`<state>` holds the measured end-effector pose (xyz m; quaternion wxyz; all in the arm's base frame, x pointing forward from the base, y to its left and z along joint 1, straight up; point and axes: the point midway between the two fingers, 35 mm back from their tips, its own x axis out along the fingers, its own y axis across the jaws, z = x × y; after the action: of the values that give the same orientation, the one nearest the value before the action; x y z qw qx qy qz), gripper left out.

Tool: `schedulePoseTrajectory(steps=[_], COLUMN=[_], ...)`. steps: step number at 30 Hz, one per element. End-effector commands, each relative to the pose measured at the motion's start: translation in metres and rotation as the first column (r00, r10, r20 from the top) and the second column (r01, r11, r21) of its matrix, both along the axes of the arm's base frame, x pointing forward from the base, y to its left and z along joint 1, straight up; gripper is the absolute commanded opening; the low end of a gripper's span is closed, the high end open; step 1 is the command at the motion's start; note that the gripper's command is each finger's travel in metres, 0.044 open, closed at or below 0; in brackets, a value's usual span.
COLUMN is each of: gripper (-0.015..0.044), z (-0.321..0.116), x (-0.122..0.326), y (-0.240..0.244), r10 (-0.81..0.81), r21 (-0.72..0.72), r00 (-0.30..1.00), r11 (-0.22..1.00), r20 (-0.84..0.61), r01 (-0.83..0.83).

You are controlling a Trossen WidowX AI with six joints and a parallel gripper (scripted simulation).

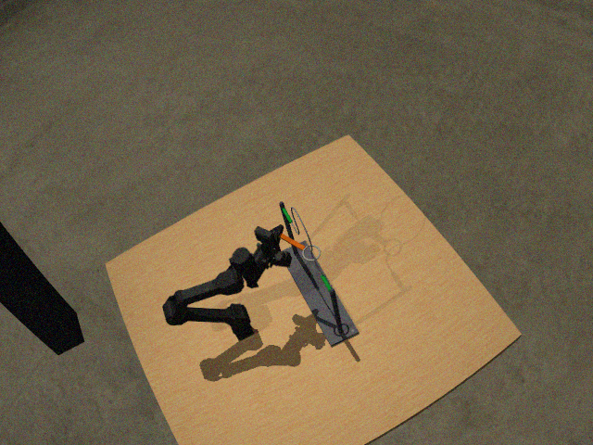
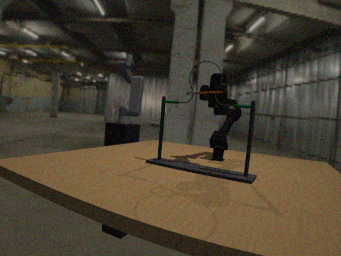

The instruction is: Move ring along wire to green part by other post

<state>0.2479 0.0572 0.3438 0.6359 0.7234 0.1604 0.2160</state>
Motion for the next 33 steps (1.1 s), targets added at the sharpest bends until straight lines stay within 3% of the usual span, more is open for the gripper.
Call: schedulePoseTrajectory(steps=[1,17,33], gripper=[-0.015,-0.015,-0.015], z=[0.015,0.053,0.061], x=[0.0,-0.002,-0.002], y=[-0.003,-0.017,-0.022], r10=[-0.003,0.001,0.007], r21=[0.078,0.291,0.227], r00=[1.0,1.0,1.0], r11=[0.997,0.957,0.974], r20=[0.01,0.017,0.002], r01=[0.002,-0.006,-0.007])
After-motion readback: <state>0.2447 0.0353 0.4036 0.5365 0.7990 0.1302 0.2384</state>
